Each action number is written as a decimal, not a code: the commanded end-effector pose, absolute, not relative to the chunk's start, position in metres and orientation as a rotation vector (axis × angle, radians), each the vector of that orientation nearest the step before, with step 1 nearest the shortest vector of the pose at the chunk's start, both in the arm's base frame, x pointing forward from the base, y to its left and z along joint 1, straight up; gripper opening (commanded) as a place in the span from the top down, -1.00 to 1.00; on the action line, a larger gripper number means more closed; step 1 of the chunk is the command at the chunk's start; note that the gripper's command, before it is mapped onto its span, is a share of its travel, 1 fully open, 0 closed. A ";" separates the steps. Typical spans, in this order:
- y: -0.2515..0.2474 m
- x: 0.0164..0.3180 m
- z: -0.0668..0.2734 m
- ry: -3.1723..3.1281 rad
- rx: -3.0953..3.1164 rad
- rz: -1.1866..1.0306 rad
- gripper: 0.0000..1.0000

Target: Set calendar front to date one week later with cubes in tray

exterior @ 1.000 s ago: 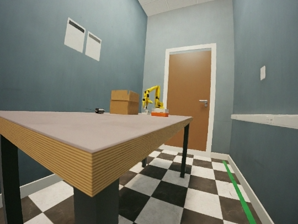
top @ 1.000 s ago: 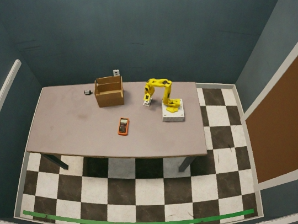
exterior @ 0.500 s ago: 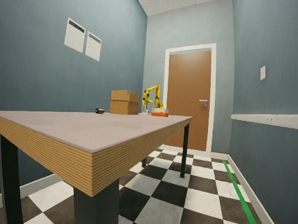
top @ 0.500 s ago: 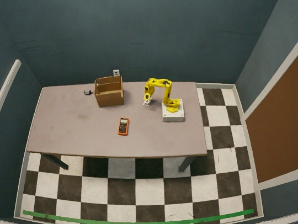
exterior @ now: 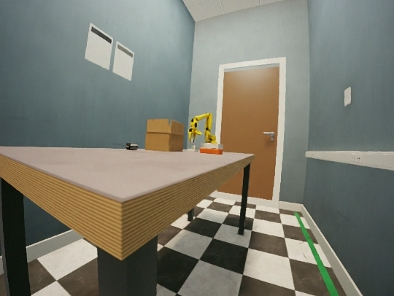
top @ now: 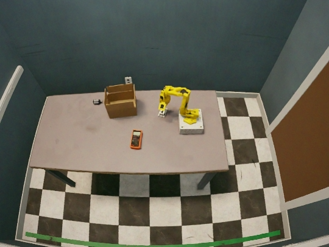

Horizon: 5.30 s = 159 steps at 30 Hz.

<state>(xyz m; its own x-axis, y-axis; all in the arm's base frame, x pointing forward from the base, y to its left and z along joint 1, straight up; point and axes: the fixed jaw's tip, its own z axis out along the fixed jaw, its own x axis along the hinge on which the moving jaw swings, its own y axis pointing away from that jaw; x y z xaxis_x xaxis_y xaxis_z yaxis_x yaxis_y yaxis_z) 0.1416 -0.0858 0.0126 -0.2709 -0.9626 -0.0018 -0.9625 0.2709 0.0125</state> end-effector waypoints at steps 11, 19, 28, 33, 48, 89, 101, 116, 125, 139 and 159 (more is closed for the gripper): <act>-0.086 0.147 0.019 -2.510 1.903 0.031 1.00; -0.084 0.149 0.019 -2.492 1.926 0.031 1.00; -0.057 0.169 0.020 -2.302 2.154 0.031 1.00; -0.039 0.178 0.020 -2.185 2.274 0.031 1.00; 0.056 0.193 0.021 -1.561 2.748 0.028 1.00; 0.092 0.186 -0.005 -1.314 2.877 0.027 1.00; 0.088 0.177 -0.019 -1.295 2.835 -0.030 1.00; 0.088 0.177 -0.019 -1.295 2.835 -0.030 1.00; 0.088 0.177 -0.024 -1.295 2.835 -0.030 1.00; 0.088 0.176 -0.027 -1.295 2.835 -0.030 1.00; 0.088 0.176 -0.035 -1.295 2.835 -0.030 1.00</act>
